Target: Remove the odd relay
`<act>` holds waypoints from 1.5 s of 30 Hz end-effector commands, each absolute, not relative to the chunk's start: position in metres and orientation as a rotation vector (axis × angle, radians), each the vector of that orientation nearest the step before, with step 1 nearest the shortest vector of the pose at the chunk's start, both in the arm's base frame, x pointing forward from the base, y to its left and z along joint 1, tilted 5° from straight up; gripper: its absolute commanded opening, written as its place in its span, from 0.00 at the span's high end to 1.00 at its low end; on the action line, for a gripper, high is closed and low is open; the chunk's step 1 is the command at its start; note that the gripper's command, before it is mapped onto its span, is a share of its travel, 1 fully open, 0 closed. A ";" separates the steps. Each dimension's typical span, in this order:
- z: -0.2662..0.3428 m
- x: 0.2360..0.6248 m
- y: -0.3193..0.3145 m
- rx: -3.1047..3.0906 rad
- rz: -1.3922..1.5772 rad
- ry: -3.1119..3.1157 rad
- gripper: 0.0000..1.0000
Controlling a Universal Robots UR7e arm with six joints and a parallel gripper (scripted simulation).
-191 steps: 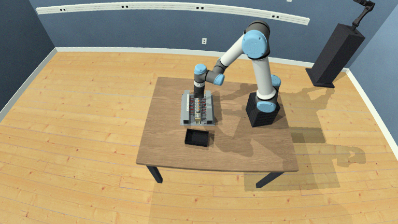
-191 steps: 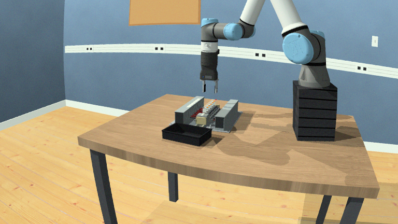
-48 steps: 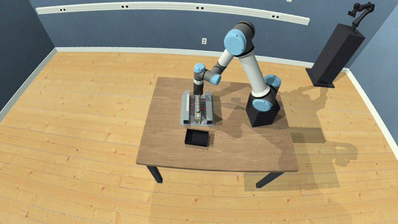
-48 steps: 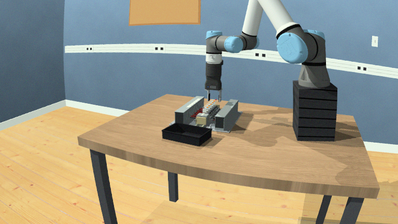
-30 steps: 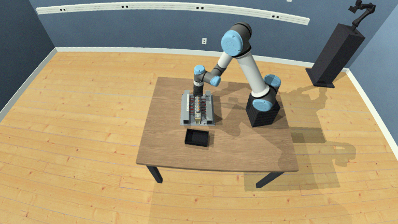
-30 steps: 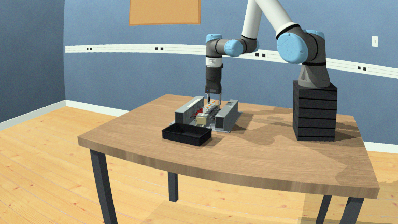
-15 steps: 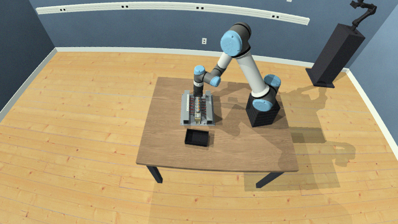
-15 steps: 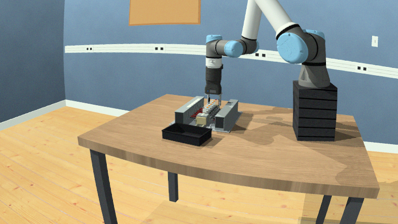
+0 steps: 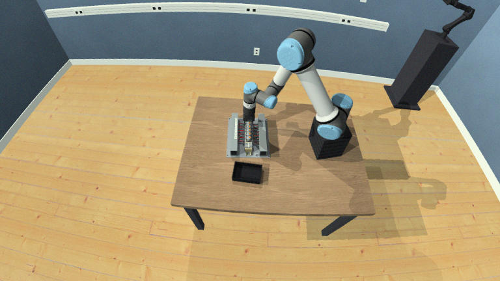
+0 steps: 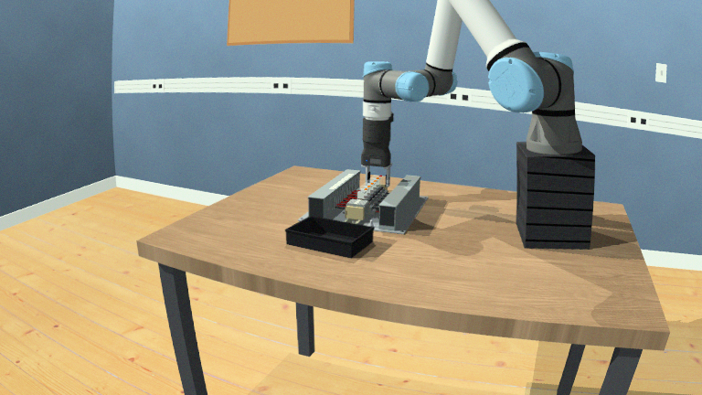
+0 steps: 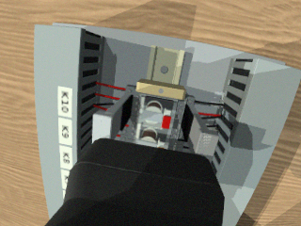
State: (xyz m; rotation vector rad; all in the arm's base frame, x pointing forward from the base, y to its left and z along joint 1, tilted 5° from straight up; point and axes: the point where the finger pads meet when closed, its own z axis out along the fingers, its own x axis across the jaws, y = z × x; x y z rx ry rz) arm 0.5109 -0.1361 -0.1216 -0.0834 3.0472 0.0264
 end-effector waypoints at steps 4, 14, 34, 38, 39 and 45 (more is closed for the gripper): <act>-0.121 0.511 -0.136 -0.083 0.025 3.046 0.02; -0.121 0.511 -0.136 -0.083 0.025 3.046 0.02; -0.121 0.511 -0.136 -0.083 0.025 3.046 1.00; -0.121 0.511 -0.136 -0.083 0.025 3.046 1.00; -0.121 0.511 -0.136 -0.083 0.025 3.046 1.00; -0.121 0.511 -0.136 -0.083 0.025 3.046 1.00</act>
